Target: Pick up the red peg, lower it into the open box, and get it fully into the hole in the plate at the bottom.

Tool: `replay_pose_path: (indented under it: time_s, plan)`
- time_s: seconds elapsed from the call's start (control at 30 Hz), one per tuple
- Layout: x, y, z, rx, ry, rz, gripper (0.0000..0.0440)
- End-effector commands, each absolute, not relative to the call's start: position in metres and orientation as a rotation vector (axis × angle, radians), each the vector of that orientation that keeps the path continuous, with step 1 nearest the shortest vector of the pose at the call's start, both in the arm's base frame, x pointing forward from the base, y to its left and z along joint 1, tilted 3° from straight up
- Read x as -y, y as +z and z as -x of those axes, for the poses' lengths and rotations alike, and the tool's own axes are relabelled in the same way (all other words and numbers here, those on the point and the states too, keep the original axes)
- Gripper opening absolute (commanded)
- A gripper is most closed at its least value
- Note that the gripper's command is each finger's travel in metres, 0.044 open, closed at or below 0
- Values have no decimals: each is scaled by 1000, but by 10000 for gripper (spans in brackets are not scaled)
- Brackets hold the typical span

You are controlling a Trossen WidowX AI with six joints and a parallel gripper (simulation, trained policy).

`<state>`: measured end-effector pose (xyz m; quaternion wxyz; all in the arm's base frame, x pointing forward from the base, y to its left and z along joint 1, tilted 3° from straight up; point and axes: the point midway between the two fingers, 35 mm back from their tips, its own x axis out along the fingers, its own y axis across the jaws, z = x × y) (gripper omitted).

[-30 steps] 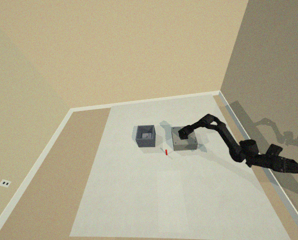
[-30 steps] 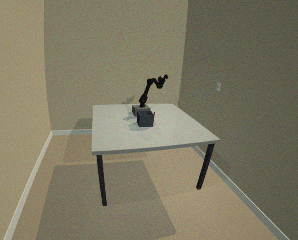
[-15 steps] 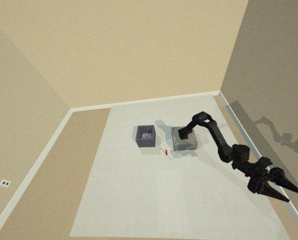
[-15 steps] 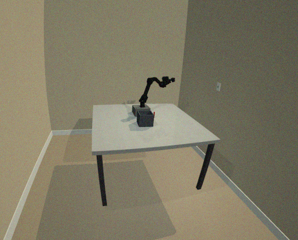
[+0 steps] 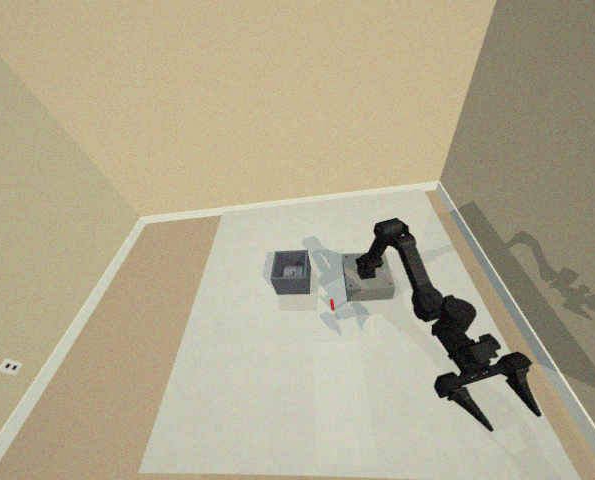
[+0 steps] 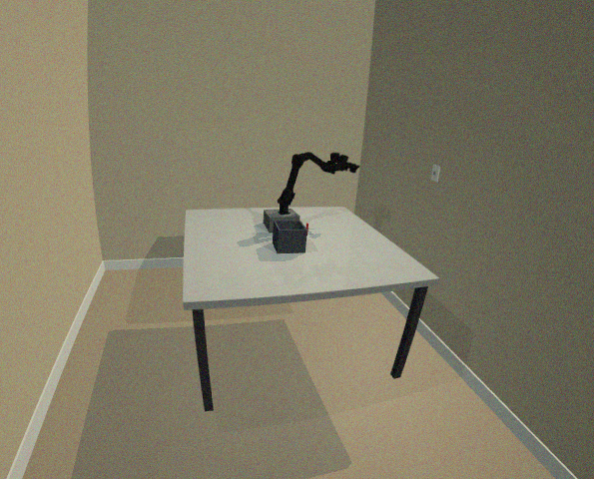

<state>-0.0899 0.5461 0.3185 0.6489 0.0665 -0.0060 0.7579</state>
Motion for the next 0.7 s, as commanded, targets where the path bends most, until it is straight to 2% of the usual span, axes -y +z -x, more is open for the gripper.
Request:
replay_pose_path:
  time_s: [0.0,0.67]
  plan:
    - [-545,314,63,-100,1659,-171,440]
    - [-502,270,-93,-641,1158,-331,440]
